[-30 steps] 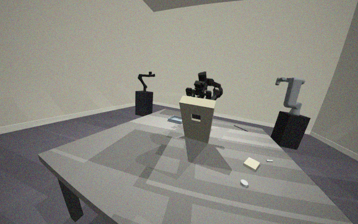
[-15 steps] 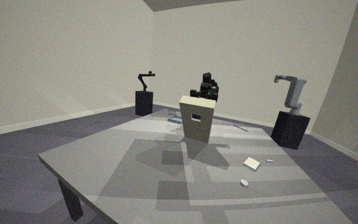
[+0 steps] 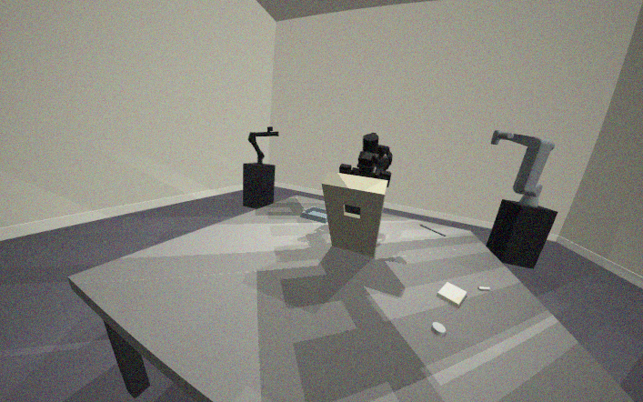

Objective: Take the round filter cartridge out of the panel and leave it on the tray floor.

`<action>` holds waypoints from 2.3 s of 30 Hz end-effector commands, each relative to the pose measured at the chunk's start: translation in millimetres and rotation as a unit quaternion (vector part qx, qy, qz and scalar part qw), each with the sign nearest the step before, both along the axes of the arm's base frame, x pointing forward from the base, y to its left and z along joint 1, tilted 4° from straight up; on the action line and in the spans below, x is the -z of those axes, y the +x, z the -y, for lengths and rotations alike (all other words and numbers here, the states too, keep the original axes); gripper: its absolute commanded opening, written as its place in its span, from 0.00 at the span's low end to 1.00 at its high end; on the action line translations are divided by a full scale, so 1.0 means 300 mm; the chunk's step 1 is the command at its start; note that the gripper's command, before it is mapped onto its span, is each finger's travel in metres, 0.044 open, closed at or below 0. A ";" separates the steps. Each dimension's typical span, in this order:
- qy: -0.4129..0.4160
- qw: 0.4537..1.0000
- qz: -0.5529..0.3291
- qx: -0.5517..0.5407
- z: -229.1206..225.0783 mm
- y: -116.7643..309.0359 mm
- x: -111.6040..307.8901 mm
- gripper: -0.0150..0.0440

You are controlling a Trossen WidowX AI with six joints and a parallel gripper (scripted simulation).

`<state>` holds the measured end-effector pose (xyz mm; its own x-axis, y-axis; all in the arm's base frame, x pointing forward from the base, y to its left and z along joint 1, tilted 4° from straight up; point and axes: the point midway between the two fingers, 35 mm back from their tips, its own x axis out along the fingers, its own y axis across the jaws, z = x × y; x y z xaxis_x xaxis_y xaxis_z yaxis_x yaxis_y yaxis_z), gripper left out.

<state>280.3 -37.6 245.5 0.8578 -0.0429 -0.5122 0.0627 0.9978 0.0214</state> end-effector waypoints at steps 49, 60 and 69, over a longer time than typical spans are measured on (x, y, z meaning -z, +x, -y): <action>0.002 1.000 -0.003 0.002 0.004 0.084 0.065 0.44; 0.002 1.000 -0.003 0.002 0.005 0.083 0.066 0.44; 0.002 1.000 -0.003 0.002 0.006 0.093 0.072 0.44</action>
